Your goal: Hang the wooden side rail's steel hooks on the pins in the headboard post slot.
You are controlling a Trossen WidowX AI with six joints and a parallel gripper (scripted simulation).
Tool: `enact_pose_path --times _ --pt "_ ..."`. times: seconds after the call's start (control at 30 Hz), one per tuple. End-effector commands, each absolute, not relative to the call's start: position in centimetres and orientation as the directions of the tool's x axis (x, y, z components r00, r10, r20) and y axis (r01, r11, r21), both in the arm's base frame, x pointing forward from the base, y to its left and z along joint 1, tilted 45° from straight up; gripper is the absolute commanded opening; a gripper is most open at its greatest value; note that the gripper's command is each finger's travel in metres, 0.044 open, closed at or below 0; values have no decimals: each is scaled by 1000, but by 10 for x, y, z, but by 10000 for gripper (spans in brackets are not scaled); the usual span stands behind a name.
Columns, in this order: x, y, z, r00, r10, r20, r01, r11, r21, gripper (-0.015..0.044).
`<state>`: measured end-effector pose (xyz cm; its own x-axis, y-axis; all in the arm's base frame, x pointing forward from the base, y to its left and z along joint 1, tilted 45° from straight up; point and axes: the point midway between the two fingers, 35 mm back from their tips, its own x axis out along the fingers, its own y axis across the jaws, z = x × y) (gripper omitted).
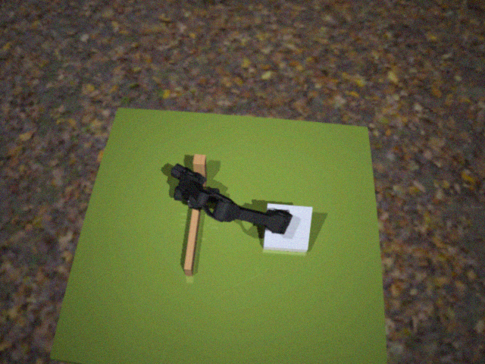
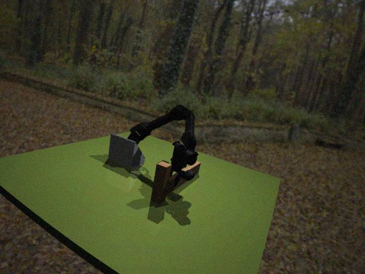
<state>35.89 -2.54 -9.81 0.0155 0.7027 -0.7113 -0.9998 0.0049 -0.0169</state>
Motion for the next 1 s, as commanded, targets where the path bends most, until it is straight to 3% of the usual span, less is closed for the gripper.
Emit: enact_pose_path --times 0.0,0.97 --pt "361 -32 -94 32 700 -713 -999 12 -32 0" --pt "361 -35 -91 32 700 -714 -999 12 -32 0"
